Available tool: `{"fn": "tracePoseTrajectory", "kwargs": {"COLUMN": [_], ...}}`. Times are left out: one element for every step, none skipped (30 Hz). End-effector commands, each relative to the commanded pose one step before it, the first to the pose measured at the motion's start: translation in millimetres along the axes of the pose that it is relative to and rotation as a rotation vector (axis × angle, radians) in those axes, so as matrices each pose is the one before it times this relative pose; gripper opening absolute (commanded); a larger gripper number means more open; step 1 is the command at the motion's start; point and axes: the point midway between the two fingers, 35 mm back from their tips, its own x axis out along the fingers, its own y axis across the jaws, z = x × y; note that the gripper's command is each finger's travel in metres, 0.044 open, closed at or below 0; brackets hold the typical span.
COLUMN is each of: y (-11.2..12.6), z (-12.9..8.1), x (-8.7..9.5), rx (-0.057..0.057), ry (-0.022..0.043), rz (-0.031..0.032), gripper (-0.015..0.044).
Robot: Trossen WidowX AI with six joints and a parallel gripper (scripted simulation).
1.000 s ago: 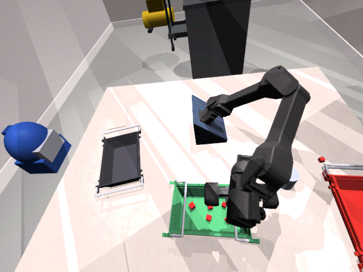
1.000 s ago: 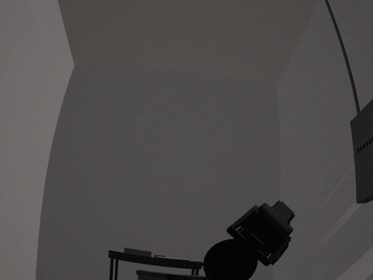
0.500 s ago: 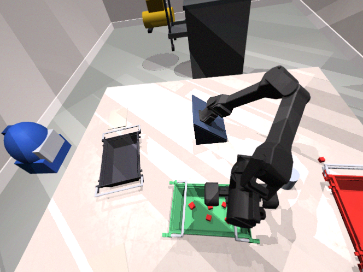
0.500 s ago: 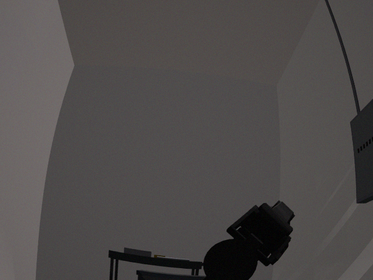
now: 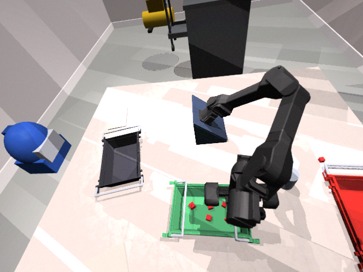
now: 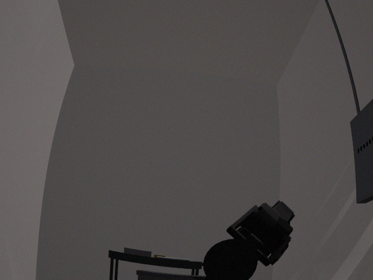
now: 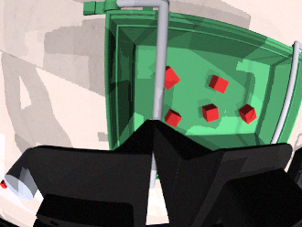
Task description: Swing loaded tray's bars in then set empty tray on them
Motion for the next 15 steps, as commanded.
{"fn": "tracePoseTrajectory", "kwargs": {"y": [0.04,0.0,0.0,0.0,0.0,0.0,0.0,0.0,0.0,0.0,-0.08,-0.15,-0.2,-0.24,-0.26], "z": [-0.02,0.0,0.0,0.0,0.0,0.0,0.0,0.0,0.0,0.0,0.35,0.67,0.8,0.84,0.74], "x": [0.06,0.0,0.0,0.0,0.0,0.0,0.0,0.0,0.0,0.0,-2.04,-4.28,-5.85,-7.66,-9.73], "rx": [-0.0001,0.0,0.0,0.0,0.0,0.0,0.0,0.0,0.0,0.0,0.0,0.0001,0.0001,0.0001,0.0002], "ry": [0.00017,0.0,0.0,0.0,0.0,0.0,0.0,0.0,0.0,0.0,-0.00007,-0.00013,-0.00014,-0.00012,-0.00006], "rz": [0.0,0.0,0.0,0.0,0.0,0.0,0.0,0.0,0.0,0.0,-0.00032,-0.00063,-0.00078,-0.00089,-0.00091], "gripper": [0.0,0.0,0.0,0.0,0.0026,0.0053,0.0079,0.0105,0.0131,0.0157,0.0184,0.021,0.0236,0.0262,0.0289]}}
